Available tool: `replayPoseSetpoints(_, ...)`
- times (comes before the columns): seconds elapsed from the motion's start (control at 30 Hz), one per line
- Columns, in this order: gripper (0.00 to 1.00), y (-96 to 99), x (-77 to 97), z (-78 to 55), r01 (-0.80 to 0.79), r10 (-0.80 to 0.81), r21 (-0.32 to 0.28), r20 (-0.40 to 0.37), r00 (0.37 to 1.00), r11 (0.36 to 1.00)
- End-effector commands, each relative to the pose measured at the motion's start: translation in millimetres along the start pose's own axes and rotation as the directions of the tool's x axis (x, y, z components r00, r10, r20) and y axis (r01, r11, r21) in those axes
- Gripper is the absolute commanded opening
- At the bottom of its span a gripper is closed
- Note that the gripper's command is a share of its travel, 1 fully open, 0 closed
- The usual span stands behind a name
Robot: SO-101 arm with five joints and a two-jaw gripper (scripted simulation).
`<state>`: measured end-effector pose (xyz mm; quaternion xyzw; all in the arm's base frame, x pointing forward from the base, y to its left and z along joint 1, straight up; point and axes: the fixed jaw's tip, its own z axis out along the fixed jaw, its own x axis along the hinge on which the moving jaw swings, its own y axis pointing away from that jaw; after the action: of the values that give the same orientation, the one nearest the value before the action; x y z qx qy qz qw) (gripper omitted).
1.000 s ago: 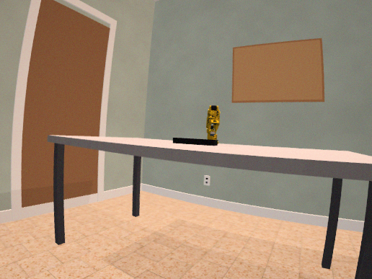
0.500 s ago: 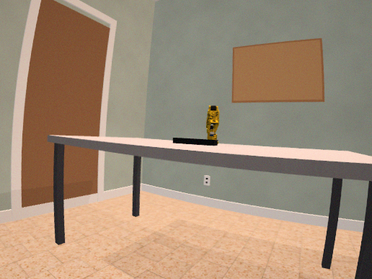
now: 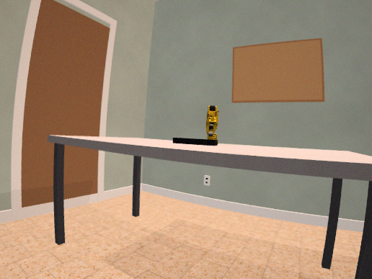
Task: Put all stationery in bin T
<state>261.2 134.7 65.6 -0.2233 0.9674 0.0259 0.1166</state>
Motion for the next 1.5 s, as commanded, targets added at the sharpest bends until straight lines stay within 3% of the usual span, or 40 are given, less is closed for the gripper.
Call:
replayPoseSetpoints(0.0,0.0,-3.3,-8.8,-11.7,-0.019,0.019,0.001,0.055,0.998,1.0)
replayPoseSetpoints(0.6,0.0,-3.3,-8.8,-11.7,-0.019,0.019,0.001,0.055,0.998,1.0)
replayPoseSetpoints(0.63,0.0,-9.7,-17.8,-21.1,-0.054,0.053,0.004,0.12,0.991,0.999)
replayPoseSetpoints(1.47,0.0,-9.7,-17.8,-21.1,-0.054,0.053,0.004,0.12,0.991,0.999)
